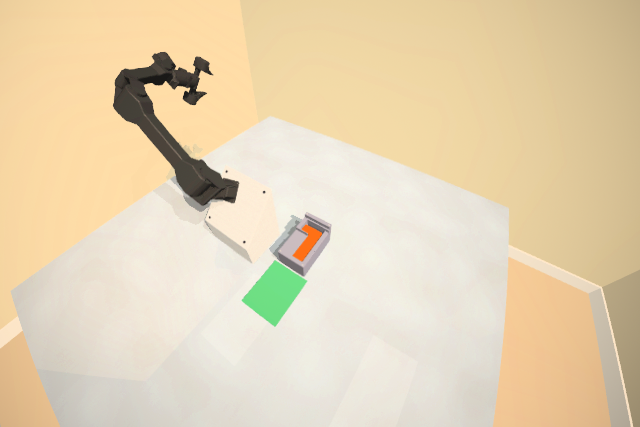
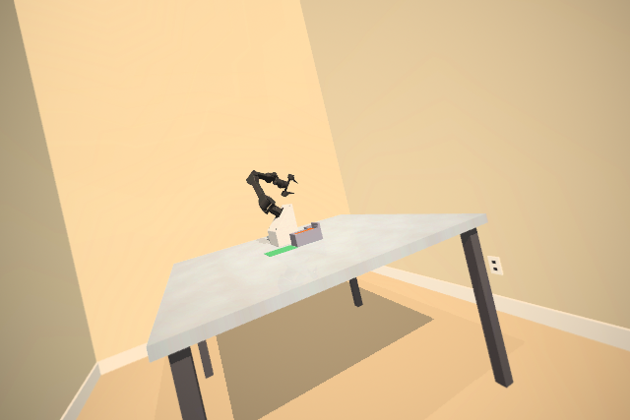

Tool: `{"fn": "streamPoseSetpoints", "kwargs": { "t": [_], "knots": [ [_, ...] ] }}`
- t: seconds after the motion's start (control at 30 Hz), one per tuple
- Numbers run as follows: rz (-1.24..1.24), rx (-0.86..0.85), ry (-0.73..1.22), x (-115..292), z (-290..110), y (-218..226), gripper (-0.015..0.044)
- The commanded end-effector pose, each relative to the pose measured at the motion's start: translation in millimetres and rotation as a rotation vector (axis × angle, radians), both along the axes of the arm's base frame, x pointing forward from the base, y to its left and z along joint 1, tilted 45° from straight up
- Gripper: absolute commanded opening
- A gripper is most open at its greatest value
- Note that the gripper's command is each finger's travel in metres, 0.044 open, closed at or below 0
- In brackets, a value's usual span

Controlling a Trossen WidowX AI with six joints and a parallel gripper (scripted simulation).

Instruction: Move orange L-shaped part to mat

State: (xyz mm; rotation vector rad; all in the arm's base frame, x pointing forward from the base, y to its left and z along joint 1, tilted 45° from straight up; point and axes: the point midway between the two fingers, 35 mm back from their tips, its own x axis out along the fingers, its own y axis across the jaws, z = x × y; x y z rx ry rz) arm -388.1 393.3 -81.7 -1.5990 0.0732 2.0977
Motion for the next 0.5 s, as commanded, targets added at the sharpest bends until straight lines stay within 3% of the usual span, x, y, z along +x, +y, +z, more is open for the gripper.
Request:
{"fn": "streamPoseSetpoints", "kwargs": {
  "t": [0.0, 0.23, 0.47],
  "knots": [
    [-0.014, -0.002, -0.002, 4, 0, 3, 0.0374],
    [-0.297, -0.057, -0.052, 100, -10, 44, 0.0190],
    [-0.675, -0.131, -0.108, 232, -17, 66, 0.0180]
  ]
}}
